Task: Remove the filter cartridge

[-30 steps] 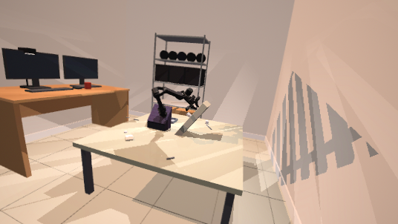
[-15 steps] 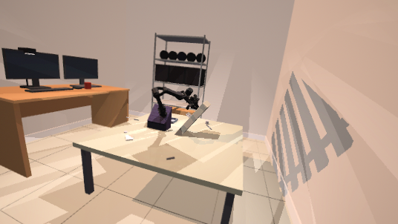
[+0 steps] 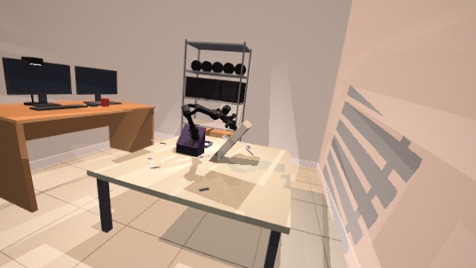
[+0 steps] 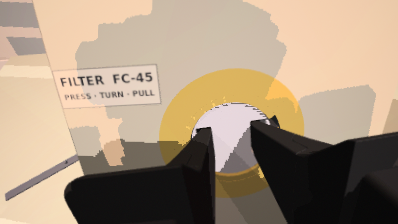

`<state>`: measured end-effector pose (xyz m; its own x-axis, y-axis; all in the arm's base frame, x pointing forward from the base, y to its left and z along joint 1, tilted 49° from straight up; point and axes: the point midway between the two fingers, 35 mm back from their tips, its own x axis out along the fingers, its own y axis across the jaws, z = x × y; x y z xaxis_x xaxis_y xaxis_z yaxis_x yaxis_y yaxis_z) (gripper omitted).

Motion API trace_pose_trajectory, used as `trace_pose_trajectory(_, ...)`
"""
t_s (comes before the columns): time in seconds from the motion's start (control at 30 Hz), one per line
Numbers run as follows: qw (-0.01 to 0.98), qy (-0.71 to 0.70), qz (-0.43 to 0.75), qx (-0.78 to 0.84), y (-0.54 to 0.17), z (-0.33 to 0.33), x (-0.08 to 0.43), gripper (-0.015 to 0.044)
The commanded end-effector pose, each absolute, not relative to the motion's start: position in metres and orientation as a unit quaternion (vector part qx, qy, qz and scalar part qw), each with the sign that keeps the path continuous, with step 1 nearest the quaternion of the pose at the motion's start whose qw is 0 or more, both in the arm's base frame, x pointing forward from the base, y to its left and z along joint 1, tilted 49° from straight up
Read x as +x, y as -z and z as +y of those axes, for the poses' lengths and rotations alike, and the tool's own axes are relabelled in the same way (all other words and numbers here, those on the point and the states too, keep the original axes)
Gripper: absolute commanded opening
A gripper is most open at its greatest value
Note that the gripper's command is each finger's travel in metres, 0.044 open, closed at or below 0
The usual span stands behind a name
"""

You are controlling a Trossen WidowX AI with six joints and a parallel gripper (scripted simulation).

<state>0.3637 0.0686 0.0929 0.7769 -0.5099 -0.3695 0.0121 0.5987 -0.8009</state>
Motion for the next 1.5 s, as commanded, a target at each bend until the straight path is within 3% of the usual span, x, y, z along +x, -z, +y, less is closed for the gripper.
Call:
trace_pose_trajectory(0.0, 0.812, 0.134, 0.311, -0.475, -0.09, 0.064, 0.368, 0.0)
trace_pose_trajectory(0.3, 0.729, 0.084, 0.328, -0.595, -0.09, 0.064, 0.368, 0.0)
trace_pose_trajectory(0.53, 0.757, 0.099, 0.325, -0.559, -0.09, 0.066, 0.367, 0.0)
trace_pose_trajectory(1.07, 0.758, 0.098, 0.327, -0.557, -0.117, 0.104, 0.309, 0.0)
trace_pose_trajectory(1.47, 0.758, 0.099, 0.326, -0.557, -0.107, 0.095, 0.298, 0.0)
